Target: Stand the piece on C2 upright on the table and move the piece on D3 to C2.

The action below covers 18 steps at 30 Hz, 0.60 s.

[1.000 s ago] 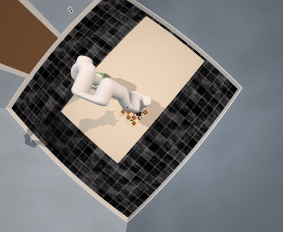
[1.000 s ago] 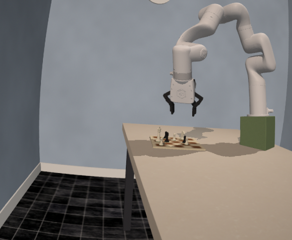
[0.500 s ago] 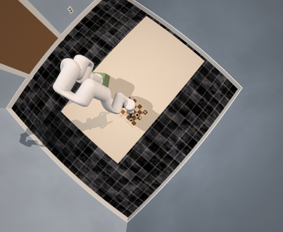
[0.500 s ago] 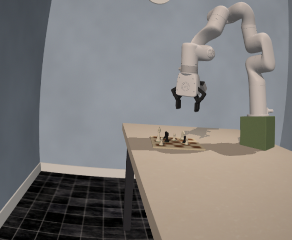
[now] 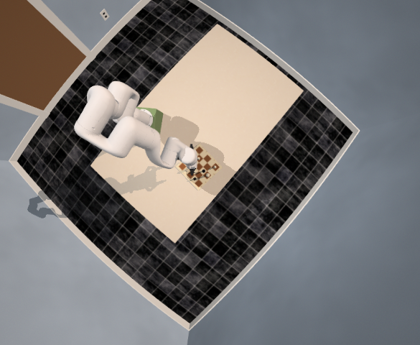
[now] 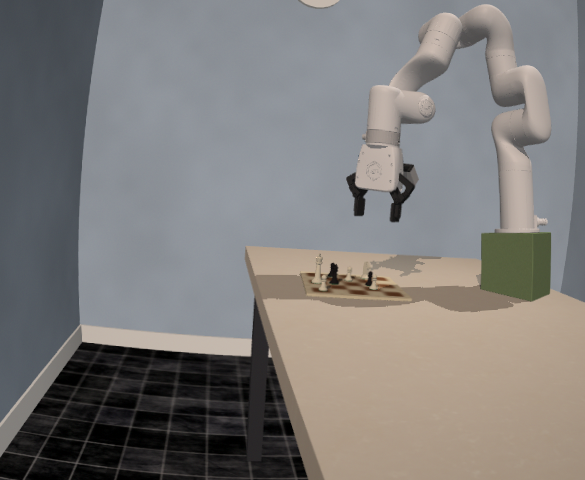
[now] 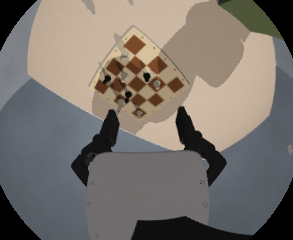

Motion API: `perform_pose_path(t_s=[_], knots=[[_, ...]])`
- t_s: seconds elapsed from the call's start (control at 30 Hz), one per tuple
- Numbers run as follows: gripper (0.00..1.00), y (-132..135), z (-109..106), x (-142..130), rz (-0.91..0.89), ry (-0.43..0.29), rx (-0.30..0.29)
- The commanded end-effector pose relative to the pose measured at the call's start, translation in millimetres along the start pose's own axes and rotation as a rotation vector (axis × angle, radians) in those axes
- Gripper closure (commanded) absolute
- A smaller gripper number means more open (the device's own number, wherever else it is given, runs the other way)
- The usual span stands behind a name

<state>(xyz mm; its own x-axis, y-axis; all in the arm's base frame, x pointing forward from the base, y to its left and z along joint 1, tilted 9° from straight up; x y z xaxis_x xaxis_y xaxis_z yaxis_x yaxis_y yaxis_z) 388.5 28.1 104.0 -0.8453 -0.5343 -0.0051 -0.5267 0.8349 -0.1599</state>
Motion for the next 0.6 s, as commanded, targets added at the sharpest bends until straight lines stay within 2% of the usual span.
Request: perform_pose_path(t_s=[0.0, 0.33, 0.43, 0.57], knots=[[0.0, -0.6, -1.1, -1.0, 0.0, -0.004, 0.001], [0.0, -0.4, -0.2, -1.1, 0.028, -0.004, 0.0], [0.0, 0.0, 2.9, -1.4, 0.124, -0.003, -0.004], [0.0, 0.8, 11.0, -1.9, 0.376, -0.001, -0.012]])
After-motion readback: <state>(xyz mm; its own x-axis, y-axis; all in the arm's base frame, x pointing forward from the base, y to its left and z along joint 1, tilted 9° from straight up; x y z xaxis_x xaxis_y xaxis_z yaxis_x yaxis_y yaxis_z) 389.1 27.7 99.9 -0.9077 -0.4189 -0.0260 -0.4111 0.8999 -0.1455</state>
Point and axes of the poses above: the point where the finger pads meet when closed, its own z axis out along the fingers, its own y axis across the jaws, x = y × z, the point moved 6 cm from there along -z, back along the fingers, and after that the axes turned 11 degrees about z, right-handed, at the moved point
